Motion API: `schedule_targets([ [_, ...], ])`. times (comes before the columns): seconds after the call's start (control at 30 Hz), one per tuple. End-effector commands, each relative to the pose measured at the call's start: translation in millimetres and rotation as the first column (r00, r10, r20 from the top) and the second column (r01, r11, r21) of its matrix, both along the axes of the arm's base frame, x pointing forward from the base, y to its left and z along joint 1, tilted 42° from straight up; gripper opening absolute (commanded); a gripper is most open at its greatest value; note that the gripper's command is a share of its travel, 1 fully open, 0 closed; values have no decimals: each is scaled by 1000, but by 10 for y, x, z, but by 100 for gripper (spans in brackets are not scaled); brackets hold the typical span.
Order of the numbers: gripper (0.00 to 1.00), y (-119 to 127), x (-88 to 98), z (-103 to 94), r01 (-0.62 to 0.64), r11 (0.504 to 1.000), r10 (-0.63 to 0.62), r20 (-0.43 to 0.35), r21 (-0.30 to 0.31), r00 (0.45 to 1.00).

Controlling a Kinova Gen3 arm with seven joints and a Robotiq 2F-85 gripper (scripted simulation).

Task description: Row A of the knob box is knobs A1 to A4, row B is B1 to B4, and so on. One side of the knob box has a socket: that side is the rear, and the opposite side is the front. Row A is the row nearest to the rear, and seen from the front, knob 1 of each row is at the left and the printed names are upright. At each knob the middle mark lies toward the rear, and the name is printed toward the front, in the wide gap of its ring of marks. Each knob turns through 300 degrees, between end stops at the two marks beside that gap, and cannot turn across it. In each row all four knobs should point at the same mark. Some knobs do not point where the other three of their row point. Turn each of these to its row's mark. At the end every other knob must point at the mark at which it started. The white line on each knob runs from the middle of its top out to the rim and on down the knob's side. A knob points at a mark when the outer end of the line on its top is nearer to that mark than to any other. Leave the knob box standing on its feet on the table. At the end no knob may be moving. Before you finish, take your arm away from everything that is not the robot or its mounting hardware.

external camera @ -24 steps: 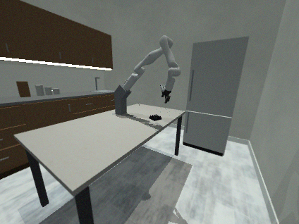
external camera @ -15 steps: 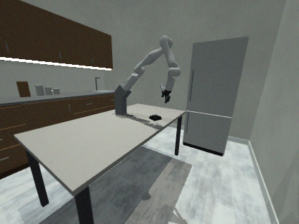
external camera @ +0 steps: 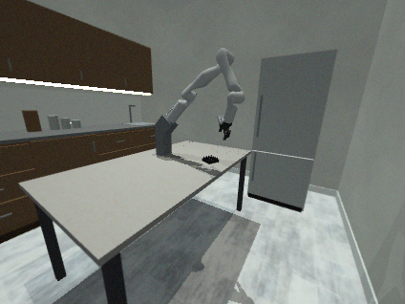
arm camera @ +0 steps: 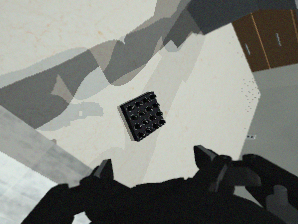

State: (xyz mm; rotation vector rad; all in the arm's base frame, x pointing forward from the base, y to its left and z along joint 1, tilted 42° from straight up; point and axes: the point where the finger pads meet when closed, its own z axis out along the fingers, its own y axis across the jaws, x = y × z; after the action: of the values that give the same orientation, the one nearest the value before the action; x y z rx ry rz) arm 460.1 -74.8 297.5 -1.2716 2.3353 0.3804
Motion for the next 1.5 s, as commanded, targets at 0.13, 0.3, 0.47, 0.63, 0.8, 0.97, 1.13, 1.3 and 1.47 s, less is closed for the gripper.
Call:
schedule_targets([
  [0.13,100,38,8,7,4,1000,-4,1,12,1000],
  [0.3,100,79,18,7,9,1000,-9,1,25,1000],
  [0.47,100,185,44,10,20,998,-20,0,59,1000],
  [0.63,100,340,82,18,39,993,-39,-3,110,999],
  [0.8,100,543,134,36,67,982,-66,-12,178,998],
  [0.97,100,684,172,53,89,970,-87,-20,227,996],
  [1.13,100,940,247,95,137,938,-129,-44,317,991],
  [1.3,100,1206,337,152,199,888,-181,-82,415,980],
  [1.47,100,1362,399,191,244,847,-215,-114,473,970],
])
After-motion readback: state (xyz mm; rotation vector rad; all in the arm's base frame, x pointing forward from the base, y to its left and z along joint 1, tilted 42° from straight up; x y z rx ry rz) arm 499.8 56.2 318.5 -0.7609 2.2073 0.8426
